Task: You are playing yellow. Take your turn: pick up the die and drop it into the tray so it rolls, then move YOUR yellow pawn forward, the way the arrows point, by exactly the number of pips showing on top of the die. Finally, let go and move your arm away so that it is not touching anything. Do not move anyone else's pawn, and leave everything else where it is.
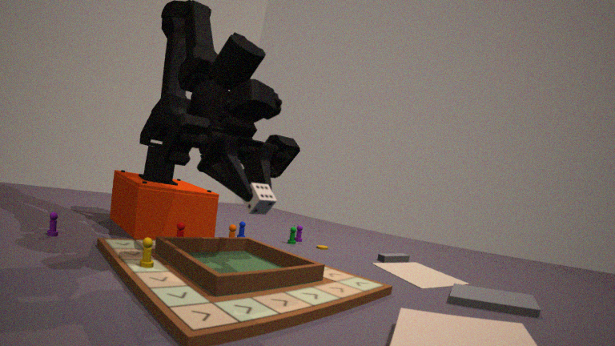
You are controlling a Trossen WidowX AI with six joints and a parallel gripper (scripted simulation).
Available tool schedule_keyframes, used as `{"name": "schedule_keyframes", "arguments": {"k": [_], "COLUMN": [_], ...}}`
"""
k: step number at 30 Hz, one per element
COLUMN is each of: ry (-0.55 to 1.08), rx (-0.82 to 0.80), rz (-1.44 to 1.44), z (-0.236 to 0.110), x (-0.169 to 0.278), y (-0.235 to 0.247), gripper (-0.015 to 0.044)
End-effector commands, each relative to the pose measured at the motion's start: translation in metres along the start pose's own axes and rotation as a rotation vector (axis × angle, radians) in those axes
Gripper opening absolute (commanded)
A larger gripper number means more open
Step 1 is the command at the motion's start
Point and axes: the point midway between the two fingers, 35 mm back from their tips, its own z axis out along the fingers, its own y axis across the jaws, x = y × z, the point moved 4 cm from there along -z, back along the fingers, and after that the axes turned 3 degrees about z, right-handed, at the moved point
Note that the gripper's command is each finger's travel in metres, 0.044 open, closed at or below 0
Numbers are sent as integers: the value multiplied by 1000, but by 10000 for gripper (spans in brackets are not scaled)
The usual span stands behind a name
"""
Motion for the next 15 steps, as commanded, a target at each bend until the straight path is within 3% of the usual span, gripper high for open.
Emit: {"name": "schedule_keyframes", "arguments": {"k": [1,15], "ry": [2,3], "rx": [-2,-2], "rz": [5,5], "z": [-21,-34], "x": [7,13], "y": [1,2], "gripper": [0,0]}}
